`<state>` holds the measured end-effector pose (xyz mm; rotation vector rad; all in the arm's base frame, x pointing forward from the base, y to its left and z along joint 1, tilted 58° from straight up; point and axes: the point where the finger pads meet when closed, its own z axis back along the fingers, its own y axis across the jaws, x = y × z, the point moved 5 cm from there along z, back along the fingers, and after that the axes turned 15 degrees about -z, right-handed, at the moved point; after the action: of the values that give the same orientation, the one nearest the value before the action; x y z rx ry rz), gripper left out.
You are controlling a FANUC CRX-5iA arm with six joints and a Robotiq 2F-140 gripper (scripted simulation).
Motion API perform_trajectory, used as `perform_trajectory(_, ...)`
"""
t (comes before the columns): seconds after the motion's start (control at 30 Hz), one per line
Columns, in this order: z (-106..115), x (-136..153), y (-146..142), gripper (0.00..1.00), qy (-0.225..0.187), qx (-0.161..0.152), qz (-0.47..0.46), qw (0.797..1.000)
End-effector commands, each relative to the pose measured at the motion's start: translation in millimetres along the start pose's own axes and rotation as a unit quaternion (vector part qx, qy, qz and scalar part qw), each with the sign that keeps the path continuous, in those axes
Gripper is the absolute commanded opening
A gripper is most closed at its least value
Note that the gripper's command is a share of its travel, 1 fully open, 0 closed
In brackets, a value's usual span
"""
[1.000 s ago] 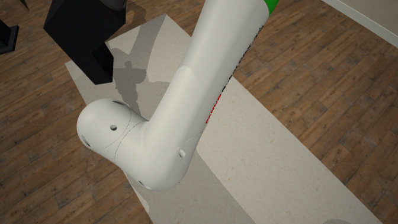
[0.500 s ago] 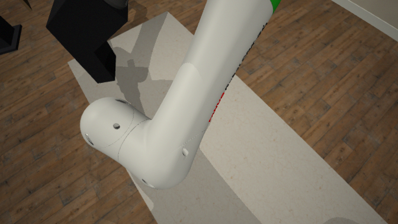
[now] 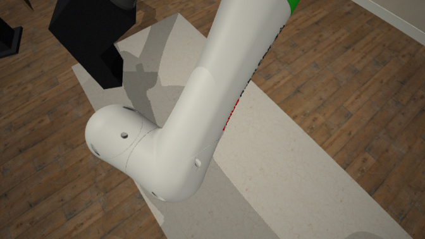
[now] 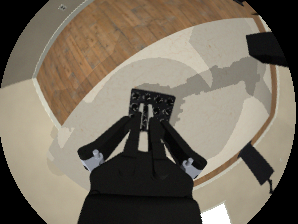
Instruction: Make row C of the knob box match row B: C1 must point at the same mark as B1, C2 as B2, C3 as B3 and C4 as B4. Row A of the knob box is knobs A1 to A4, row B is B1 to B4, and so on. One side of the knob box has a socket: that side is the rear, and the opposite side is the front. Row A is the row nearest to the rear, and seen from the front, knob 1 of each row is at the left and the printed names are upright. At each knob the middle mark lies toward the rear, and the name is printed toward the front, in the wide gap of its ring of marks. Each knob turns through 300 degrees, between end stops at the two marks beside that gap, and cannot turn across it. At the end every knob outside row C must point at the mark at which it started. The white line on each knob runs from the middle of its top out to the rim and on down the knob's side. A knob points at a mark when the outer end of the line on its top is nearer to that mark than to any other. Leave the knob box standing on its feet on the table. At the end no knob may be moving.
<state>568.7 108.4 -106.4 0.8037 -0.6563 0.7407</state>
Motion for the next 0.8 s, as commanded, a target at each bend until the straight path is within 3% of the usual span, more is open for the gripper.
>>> perform_trajectory(0.0, 0.2, -0.1, -0.2, 0.05, 0.001, 0.0, -0.009, 1.0)
perform_trajectory(0.77, 0.2, -0.1, -0.2, 0.05, 0.001, 0.0, -0.047, 0.999)
